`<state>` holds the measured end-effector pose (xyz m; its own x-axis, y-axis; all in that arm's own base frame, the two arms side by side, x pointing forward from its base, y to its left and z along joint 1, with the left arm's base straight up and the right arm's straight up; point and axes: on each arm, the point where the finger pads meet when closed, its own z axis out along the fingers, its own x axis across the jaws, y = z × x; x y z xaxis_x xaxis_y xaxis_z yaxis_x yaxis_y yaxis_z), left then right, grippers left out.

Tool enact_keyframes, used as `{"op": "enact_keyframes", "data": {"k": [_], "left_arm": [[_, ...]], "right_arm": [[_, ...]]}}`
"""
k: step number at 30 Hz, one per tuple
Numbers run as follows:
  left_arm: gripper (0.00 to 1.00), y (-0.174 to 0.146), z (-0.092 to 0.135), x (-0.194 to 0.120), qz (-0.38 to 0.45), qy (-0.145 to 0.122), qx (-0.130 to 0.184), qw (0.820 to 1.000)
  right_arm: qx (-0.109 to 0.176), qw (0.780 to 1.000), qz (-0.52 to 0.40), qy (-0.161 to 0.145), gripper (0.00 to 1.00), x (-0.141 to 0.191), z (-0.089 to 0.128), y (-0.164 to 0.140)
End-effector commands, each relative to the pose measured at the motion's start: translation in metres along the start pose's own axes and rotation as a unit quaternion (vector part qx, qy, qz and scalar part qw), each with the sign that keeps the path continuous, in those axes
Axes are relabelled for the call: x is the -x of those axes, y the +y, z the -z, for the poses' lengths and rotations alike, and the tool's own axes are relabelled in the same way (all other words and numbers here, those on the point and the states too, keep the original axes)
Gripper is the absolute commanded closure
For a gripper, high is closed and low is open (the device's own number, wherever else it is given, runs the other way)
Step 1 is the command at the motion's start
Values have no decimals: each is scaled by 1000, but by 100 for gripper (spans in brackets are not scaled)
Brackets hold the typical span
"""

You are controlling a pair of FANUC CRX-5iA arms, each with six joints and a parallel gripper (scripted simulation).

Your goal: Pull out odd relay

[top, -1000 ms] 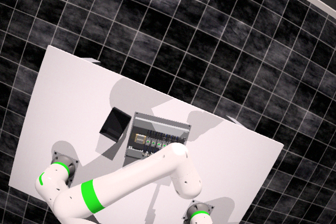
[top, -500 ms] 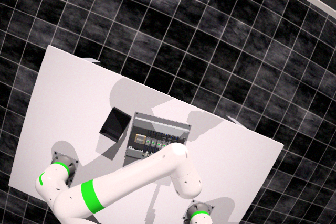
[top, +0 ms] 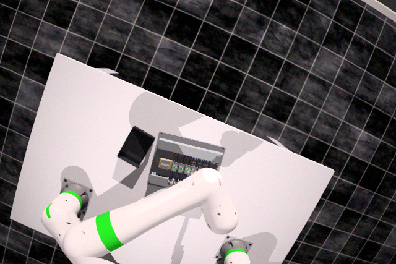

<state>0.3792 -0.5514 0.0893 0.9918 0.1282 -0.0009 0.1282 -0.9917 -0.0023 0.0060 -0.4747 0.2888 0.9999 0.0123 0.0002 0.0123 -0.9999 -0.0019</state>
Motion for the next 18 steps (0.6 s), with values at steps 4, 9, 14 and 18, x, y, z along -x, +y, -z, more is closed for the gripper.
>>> {"op": "enact_keyframes", "data": {"k": [4,9,14,18], "left_arm": [[2,1,-3,0,0,0,1,1000],[2,1,-6,0,0,0,1,1000],[2,1,-12,0,0,0,1,1000],[2,1,-16,0,0,0,1,1000]], "right_arm": [[1,1000,0,0,0,0,1,0],[1,1000,0,0,0,0,1,0],[1,1000,0,0,0,0,1,0],[1,1000,0,0,0,0,1,0]]}}
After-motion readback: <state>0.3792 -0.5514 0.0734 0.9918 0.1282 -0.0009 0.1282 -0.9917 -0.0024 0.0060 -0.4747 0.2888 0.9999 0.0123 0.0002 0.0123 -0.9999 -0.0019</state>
